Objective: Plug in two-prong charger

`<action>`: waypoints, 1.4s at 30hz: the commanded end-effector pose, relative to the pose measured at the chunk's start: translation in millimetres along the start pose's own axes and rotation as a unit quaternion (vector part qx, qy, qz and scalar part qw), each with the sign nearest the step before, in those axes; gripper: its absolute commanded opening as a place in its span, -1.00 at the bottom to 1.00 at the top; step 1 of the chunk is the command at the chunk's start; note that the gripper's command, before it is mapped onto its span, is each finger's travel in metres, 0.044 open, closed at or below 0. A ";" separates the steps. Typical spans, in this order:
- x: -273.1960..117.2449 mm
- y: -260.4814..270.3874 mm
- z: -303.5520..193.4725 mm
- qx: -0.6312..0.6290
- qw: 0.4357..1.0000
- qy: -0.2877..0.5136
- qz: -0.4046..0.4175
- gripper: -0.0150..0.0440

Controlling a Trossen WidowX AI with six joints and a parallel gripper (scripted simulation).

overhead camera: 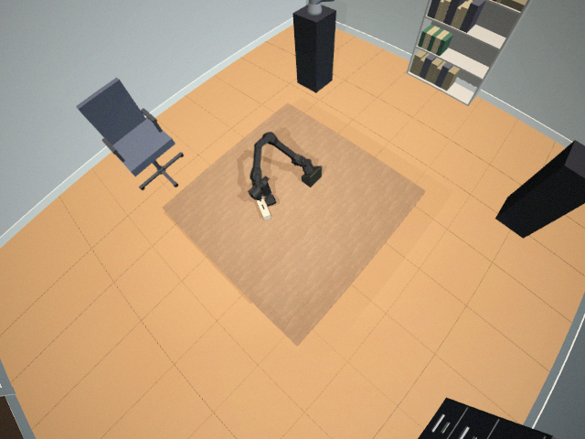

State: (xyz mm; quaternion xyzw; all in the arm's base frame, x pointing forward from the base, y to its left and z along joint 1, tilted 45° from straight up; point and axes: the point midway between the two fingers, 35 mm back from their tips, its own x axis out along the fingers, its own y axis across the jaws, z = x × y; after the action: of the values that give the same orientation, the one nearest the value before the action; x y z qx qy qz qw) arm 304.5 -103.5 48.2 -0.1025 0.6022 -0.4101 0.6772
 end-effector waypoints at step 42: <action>-1.9 -0.7 13.1 -0.001 1.000 -0.002 -0.001 -0.49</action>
State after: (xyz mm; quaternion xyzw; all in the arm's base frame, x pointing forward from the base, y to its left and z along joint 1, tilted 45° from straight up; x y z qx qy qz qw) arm 311.1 -105.6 50.6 -0.1056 0.6070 -0.4076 0.6740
